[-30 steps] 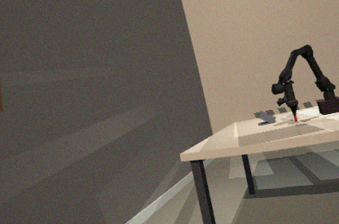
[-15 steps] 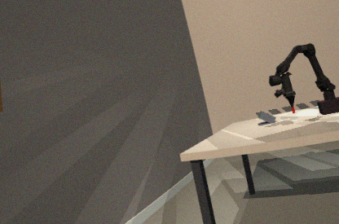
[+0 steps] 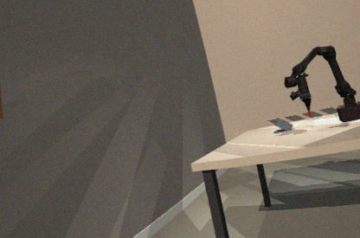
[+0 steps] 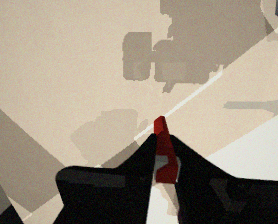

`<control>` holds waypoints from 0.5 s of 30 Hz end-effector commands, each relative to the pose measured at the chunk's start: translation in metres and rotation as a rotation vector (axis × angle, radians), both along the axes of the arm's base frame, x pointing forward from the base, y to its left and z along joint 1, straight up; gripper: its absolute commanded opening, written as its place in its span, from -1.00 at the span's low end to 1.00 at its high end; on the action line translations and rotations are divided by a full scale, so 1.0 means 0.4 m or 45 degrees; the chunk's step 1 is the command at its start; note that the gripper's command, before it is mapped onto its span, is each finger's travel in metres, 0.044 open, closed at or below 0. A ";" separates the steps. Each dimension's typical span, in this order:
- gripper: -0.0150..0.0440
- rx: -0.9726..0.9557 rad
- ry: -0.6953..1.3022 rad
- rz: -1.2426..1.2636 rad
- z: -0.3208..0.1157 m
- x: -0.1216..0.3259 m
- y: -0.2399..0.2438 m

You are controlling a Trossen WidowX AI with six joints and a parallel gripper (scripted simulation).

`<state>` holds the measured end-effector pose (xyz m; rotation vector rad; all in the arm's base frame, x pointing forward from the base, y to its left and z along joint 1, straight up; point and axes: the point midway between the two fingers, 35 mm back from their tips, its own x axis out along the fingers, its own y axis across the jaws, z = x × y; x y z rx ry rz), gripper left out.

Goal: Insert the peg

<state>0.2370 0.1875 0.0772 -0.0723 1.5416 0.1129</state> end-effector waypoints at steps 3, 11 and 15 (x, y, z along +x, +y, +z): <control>-0.49 0.029 -0.005 -0.119 0.003 0.014 -0.011; -0.49 0.059 -0.011 -0.263 0.005 0.032 -0.026; -0.49 0.075 -0.014 -0.335 0.006 0.040 -0.034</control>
